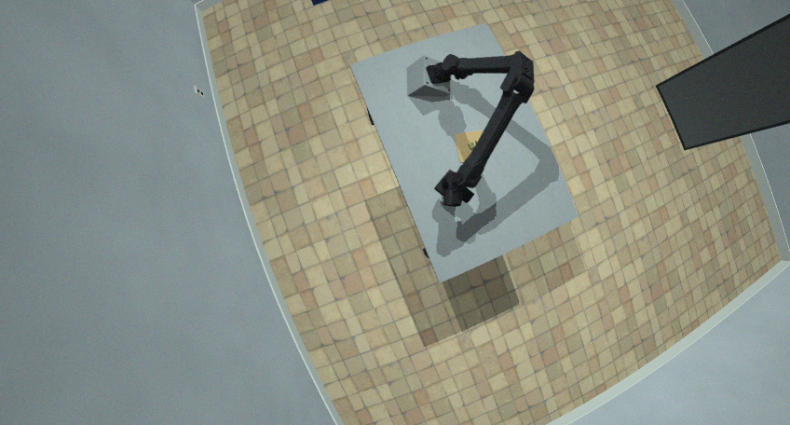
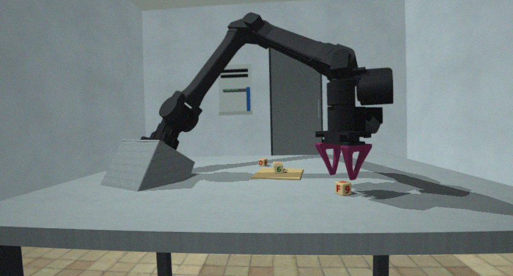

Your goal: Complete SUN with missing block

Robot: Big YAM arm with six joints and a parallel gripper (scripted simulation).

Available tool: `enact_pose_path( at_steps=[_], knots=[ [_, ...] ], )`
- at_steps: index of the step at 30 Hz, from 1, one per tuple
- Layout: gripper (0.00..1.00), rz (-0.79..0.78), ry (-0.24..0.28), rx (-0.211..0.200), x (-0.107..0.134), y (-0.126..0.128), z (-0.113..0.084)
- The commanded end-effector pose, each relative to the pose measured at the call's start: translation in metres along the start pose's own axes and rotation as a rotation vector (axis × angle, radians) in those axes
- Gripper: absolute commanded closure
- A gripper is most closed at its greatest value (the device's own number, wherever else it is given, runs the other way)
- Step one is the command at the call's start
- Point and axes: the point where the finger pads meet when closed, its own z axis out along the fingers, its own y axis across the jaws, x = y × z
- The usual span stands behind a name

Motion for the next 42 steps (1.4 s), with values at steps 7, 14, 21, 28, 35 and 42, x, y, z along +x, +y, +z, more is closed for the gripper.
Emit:
enact_pose_path(
  at_steps=[7, 14, 21, 28, 35, 42],
  knots=[
    [0.42, -0.006, -0.003, -0.003, -0.007, 0.003, 0.006],
    [0.42, -0.006, -0.003, -0.003, -0.007, 0.003, 0.006],
    [0.42, -0.003, -0.001, -0.005, -0.005, 0.003, 0.010],
    [0.42, -0.003, -0.002, -0.005, -0.005, 0.003, 0.019],
    [0.42, -0.003, -0.001, -0.005, -0.005, 0.003, 0.032],
    [0.42, -0.003, -0.001, -0.005, -0.005, 0.003, 0.039]
  ],
)
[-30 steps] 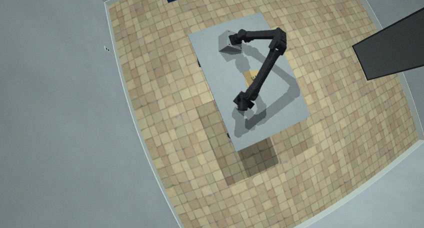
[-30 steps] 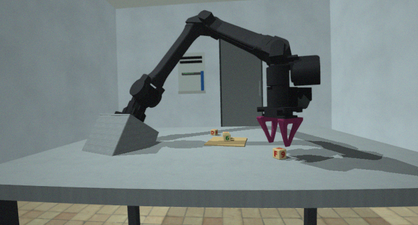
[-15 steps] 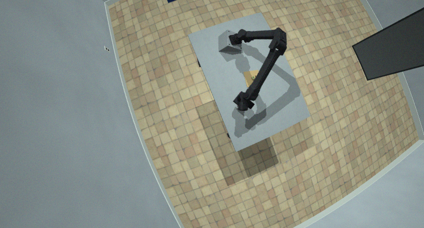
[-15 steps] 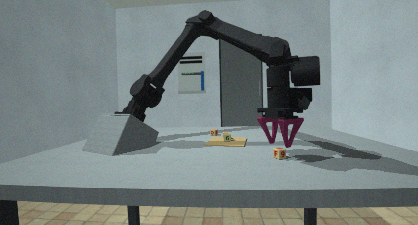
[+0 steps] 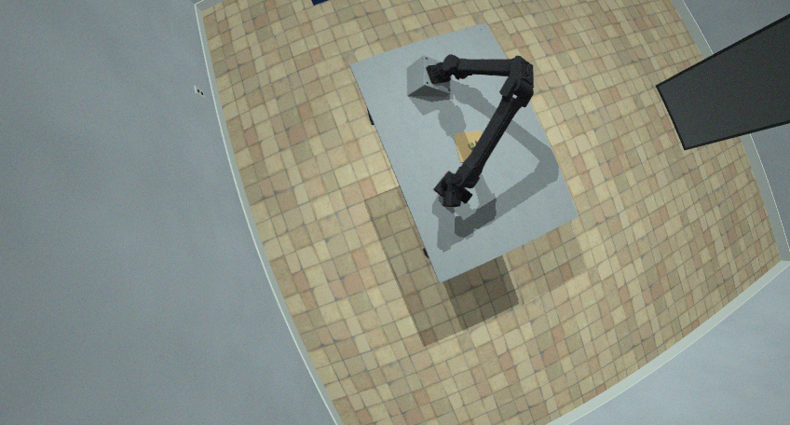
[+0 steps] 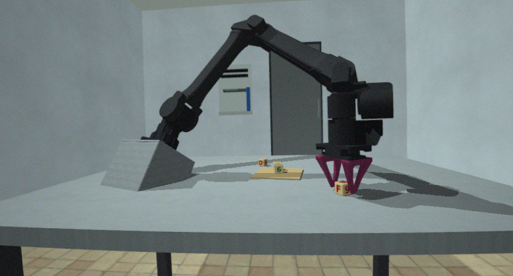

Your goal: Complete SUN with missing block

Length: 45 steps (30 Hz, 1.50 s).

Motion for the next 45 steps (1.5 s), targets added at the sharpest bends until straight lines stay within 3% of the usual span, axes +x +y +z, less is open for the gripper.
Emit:
enact_pose_path(
  at_steps=[1, 19, 20, 36, 37, 45],
  knots=[
    [0.42, 0.003, 0.000, -0.008, -0.0032, 0.0030, 0.0118],
    [0.42, 0.002, 0.001, -0.008, -0.0043, 0.0026, 0.0119],
    [0.61, 0.002, 0.001, -0.008, -0.0043, 0.0026, 0.0119],
    [0.61, 0.001, 0.001, -0.008, -0.0043, 0.0026, 0.0119],
    [0.80, 0.001, 0.001, -0.008, -0.0043, 0.0026, 0.0119],
    [0.80, 0.001, 0.001, -0.008, -0.0043, 0.0026, 0.0119]
  ],
)
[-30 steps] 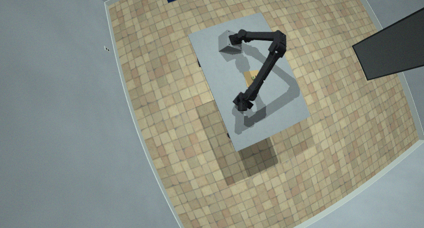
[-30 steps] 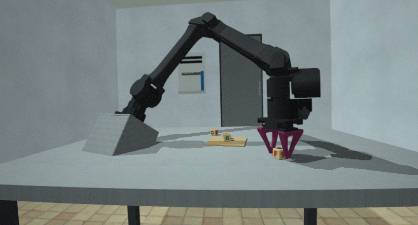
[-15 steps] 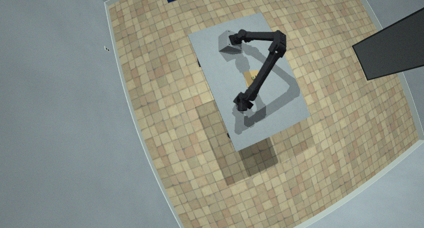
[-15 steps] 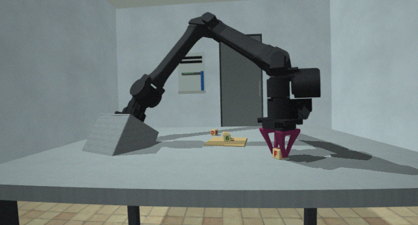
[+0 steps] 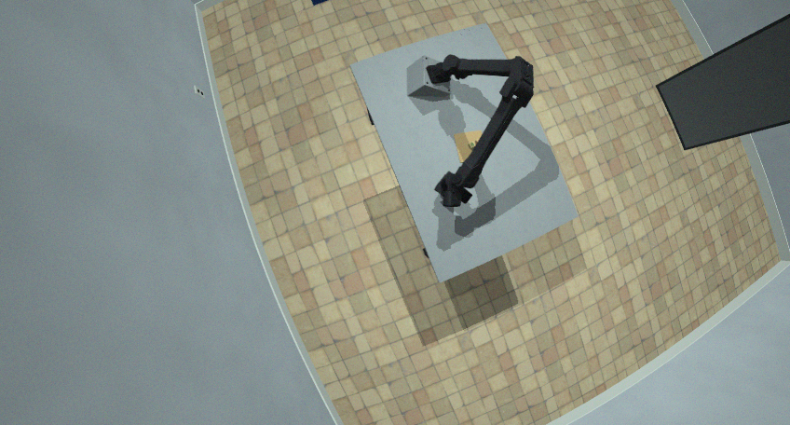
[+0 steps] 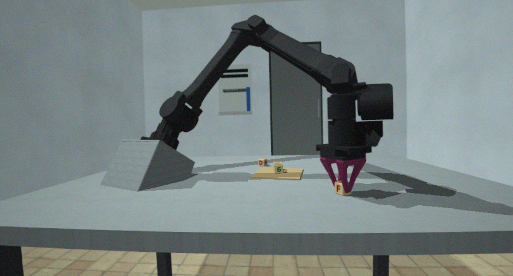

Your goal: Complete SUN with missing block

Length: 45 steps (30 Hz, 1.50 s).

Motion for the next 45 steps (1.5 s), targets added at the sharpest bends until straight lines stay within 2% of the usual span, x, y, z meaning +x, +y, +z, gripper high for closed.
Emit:
enact_pose_path(
  at_steps=[1, 28, 29, 31, 34, 36, 45],
  knots=[
    [0.80, -0.003, 0.001, -0.009, -0.004, 0.002, 0.010],
    [0.80, -0.004, 0.006, -0.016, -0.005, 0.003, 0.006],
    [0.80, -0.018, 0.000, -0.007, -0.009, 0.001, -0.001],
    [0.80, -0.023, -0.039, 0.051, -0.018, -0.017, -0.040],
    [0.80, -0.024, -0.038, 0.053, -0.017, -0.016, -0.058],
    [0.80, -0.024, -0.038, 0.053, -0.017, -0.016, -0.058],
    [0.80, -0.026, -0.035, 0.058, -0.016, -0.014, -0.122]
  ],
)
